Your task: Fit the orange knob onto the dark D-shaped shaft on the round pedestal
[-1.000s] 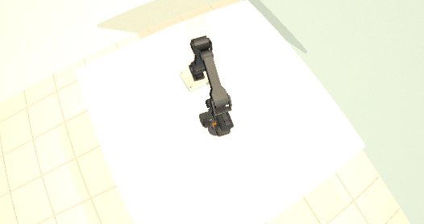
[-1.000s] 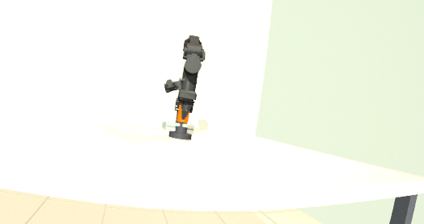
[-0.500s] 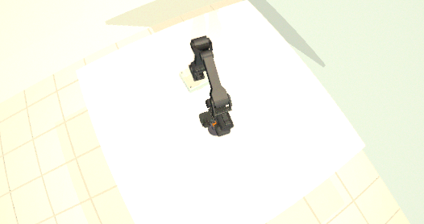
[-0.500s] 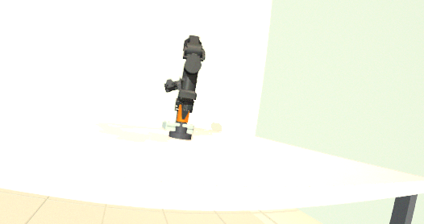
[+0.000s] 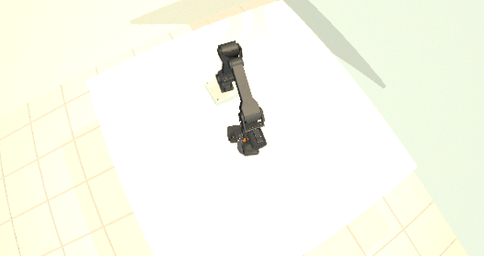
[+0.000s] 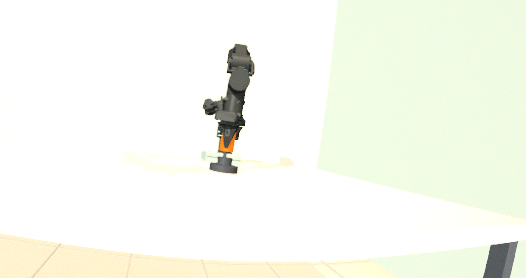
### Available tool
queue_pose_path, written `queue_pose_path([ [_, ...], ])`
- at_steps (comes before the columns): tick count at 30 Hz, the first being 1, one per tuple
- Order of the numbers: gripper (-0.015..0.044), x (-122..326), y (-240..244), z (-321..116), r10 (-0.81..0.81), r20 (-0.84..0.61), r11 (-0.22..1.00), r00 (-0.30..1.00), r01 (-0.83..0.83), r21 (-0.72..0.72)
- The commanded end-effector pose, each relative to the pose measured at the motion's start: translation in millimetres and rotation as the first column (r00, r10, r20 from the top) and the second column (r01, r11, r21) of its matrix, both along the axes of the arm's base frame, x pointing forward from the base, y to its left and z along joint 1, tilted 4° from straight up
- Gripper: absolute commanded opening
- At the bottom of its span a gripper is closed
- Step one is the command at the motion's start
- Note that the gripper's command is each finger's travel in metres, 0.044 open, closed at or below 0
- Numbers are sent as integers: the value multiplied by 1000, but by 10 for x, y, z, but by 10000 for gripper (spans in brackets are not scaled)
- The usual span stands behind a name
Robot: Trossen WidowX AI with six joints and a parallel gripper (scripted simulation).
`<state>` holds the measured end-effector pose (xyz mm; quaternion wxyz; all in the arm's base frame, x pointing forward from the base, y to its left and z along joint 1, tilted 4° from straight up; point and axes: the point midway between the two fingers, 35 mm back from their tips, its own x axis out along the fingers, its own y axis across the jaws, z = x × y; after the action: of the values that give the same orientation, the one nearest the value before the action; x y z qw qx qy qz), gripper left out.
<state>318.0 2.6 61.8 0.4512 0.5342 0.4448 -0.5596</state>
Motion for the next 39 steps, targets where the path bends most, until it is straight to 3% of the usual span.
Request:
queue_pose_path([
  [1,0,5,-5,-12,-8,2,1000,1000,8,-2],
  [26,0,12,-3,35,-8,2,1000,1000,8,-2],
  [33,0,18,-3,23,-206,9,979,979,206,-5],
  [39,0,4,-4,-1,-216,9,976,976,216,-6],
])
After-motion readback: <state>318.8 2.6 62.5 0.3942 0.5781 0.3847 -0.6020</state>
